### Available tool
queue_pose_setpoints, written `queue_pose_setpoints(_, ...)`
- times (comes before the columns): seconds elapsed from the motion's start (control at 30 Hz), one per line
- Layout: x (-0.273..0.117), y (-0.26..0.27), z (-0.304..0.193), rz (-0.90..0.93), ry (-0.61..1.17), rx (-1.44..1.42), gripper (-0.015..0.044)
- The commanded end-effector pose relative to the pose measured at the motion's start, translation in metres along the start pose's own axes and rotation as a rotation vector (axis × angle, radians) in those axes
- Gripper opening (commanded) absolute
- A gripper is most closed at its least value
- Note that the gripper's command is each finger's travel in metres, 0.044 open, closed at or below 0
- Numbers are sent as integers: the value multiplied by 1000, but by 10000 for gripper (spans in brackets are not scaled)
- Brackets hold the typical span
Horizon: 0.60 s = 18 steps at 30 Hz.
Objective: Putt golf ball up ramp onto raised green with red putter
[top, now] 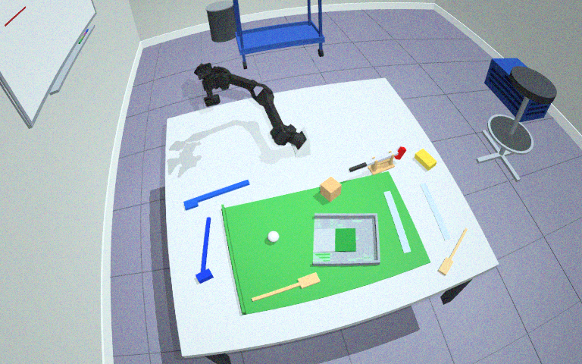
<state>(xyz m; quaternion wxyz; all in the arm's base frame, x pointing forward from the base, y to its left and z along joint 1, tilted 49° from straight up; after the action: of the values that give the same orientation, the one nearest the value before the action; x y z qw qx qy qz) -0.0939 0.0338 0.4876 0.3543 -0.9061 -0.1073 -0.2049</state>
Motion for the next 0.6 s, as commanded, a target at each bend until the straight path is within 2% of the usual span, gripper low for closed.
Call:
queue_pose_setpoints(0.0,2,1,1,2,-8,1,426)
queue_pose_setpoints(0.03,7,4,4,9,-33,4,440)
queue_pose_setpoints(0.3,87,45,23,162,-262,182,440)
queue_pose_setpoints(0.57,194,102,78,467,-498,449,440)
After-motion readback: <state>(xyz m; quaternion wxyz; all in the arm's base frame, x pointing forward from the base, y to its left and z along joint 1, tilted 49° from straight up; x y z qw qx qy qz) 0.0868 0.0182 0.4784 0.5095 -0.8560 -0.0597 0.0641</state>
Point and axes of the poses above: the point midway between the two fingers, 35 mm back from their tips, its own x axis out along the fingers, its own y axis across the jaws, z = x × y, the point moved 4 cm from there along -x, back along the fingers, and after that the axes turned 4 degrees about -x, right-handed, at the moved point
